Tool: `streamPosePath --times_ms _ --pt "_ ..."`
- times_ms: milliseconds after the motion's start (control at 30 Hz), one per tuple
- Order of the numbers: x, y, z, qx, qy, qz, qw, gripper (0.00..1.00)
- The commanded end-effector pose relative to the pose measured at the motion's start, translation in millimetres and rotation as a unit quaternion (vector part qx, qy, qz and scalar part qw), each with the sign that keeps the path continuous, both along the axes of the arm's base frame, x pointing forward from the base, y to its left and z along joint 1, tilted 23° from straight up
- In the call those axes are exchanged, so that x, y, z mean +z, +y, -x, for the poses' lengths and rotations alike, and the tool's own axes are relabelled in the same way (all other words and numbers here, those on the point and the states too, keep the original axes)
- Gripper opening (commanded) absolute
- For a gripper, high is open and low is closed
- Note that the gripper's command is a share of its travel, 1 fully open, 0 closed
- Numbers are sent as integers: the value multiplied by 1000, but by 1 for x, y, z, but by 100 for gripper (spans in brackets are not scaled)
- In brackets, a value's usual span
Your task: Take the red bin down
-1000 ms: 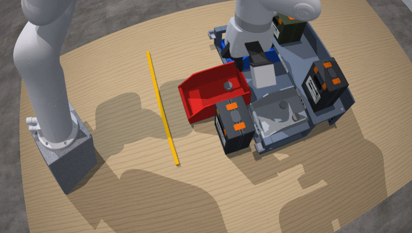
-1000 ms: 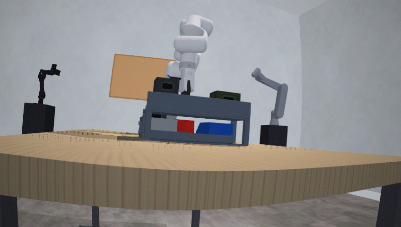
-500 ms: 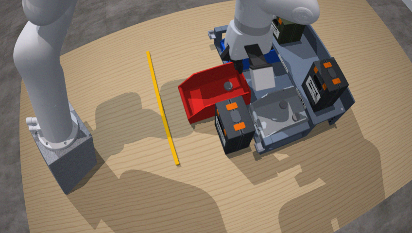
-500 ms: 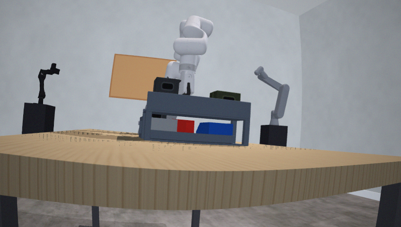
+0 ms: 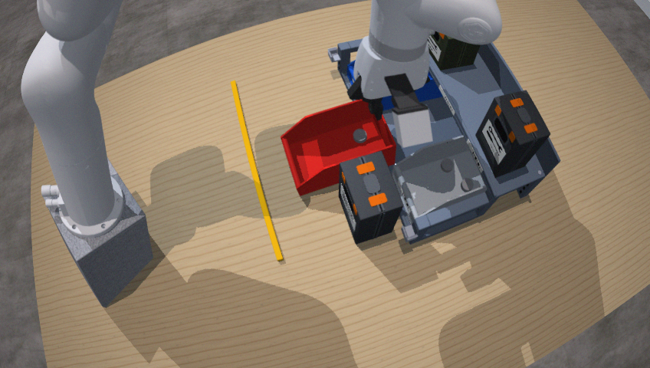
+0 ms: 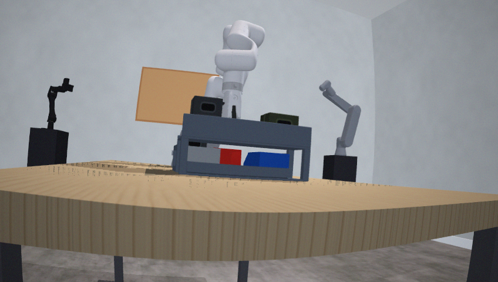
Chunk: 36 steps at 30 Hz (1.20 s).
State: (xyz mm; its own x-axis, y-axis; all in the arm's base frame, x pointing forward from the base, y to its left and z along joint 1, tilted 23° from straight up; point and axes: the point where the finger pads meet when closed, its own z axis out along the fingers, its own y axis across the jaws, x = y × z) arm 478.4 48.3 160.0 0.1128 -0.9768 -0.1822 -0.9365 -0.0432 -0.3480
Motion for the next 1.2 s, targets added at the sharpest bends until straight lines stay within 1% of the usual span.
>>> streamPosePath --times_ms 0,133,300,700,867,1167 --pt "1 0 -1 0 -2 0 1000 33" --pt "1 0 -1 0 -2 0 1000 33" --pt "-8 2 -4 0 -2 0 1000 33" --pt "-8 2 -4 0 -2 0 1000 33" --pt "-17 4 -7 0 -2 0 1000 33" --pt "-17 4 -7 0 -2 0 1000 33"
